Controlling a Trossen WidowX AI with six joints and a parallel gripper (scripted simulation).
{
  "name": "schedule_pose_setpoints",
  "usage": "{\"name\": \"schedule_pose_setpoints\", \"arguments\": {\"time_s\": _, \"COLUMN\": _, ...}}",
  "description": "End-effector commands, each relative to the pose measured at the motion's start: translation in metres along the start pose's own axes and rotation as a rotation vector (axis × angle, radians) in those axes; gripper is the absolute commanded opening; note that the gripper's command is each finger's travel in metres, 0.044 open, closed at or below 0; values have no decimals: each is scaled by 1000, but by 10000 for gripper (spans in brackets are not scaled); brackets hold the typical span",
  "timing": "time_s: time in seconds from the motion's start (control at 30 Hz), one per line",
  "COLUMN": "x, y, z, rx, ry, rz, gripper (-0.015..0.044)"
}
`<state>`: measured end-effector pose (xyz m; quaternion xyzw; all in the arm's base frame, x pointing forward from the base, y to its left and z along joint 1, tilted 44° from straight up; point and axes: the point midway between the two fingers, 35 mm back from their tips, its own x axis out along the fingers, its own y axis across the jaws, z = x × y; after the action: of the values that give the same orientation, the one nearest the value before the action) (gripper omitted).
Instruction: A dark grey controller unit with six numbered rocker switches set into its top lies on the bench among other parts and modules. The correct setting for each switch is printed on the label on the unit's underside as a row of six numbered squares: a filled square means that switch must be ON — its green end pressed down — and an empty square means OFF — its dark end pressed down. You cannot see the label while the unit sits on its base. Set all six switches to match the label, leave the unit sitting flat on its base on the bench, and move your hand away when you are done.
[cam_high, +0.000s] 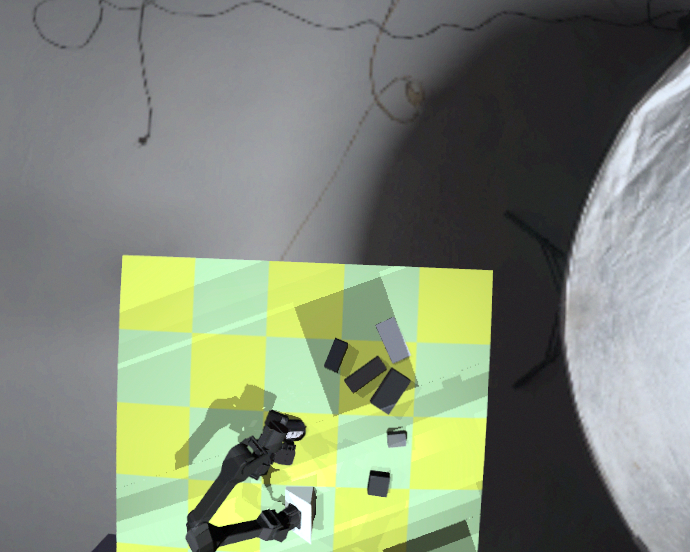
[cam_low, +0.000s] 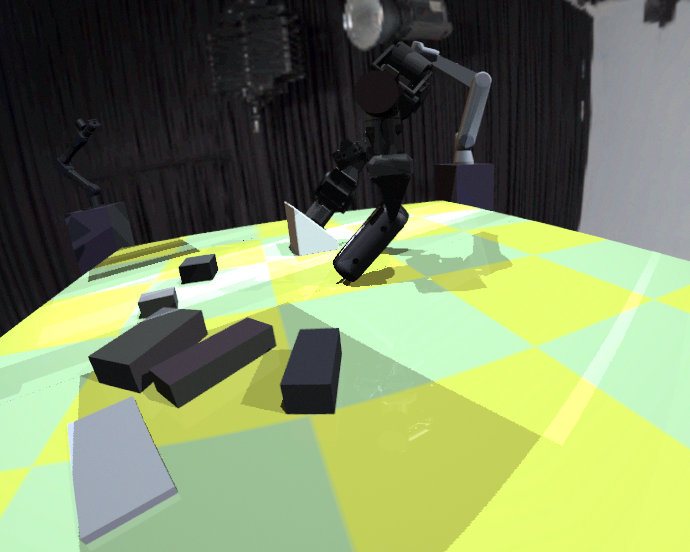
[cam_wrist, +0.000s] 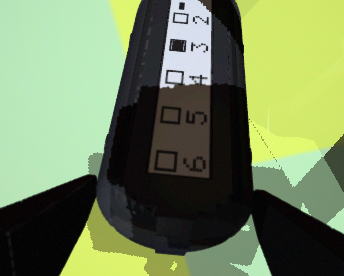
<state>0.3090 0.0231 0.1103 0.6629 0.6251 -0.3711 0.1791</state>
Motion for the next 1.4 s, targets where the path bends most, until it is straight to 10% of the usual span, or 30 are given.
{"name": "schedule_pose_setpoints", "arguments": {"time_s": 0.0, "x": -2, "y": 1, "z": 8, "rx": 1, "ry": -19, "rz": -2, "gripper": 336}}
{"name": "schedule_pose_setpoints", "arguments": {"time_s": 1.37, "x": -14, "y": 1, "z": 39, "rx": 2, "ry": -21, "rz": -2, "gripper": 337}}
